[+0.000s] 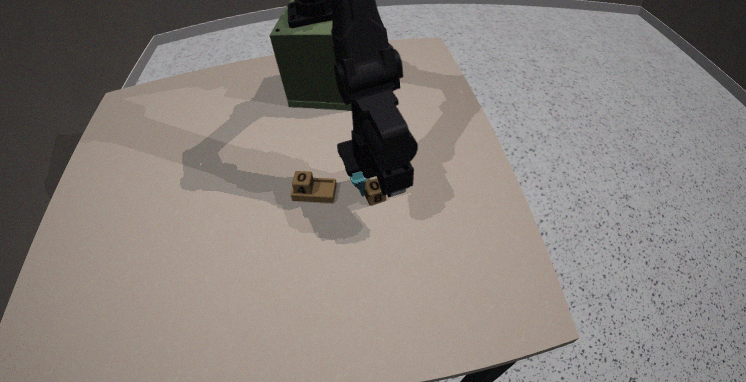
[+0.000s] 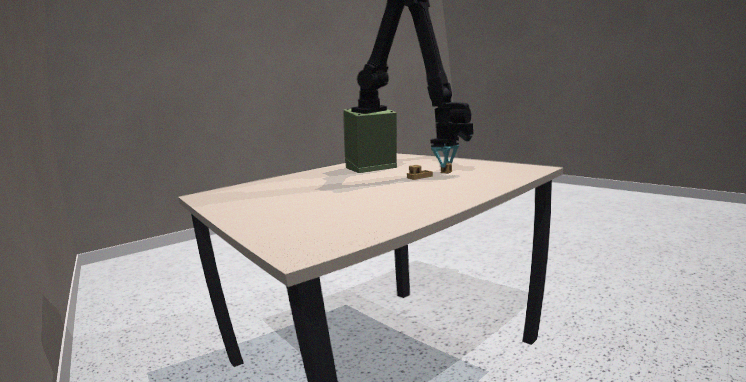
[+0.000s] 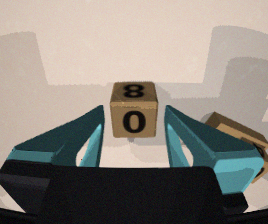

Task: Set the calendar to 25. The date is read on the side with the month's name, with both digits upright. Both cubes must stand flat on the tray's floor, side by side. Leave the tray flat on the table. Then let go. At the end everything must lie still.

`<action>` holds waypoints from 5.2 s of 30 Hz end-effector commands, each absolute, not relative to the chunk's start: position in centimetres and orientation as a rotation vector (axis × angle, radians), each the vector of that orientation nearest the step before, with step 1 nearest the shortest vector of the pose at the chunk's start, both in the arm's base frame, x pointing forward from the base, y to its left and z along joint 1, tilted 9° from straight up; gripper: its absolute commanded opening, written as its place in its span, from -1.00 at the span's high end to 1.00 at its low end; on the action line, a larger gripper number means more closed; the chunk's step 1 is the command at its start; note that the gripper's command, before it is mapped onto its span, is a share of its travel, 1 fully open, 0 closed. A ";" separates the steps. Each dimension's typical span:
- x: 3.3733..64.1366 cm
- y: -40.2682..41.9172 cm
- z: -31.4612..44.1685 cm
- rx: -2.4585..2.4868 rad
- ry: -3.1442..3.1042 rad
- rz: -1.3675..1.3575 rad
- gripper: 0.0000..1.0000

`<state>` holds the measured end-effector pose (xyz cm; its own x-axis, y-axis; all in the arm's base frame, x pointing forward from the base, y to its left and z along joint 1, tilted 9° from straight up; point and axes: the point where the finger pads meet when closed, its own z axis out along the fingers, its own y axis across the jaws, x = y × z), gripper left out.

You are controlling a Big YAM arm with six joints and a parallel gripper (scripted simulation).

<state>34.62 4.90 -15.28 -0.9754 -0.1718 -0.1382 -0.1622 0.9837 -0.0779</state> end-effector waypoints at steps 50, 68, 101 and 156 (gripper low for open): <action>35.5 4.6 -16.5 -0.247 2.970 -0.096 0.44; 35.5 4.6 -16.5 -0.247 2.970 -0.096 0.44; 34.5 5.8 -7.1 -0.250 2.955 -0.092 0.44; 30.8 -3.5 -5.0 -1.791 2.451 -0.206 0.44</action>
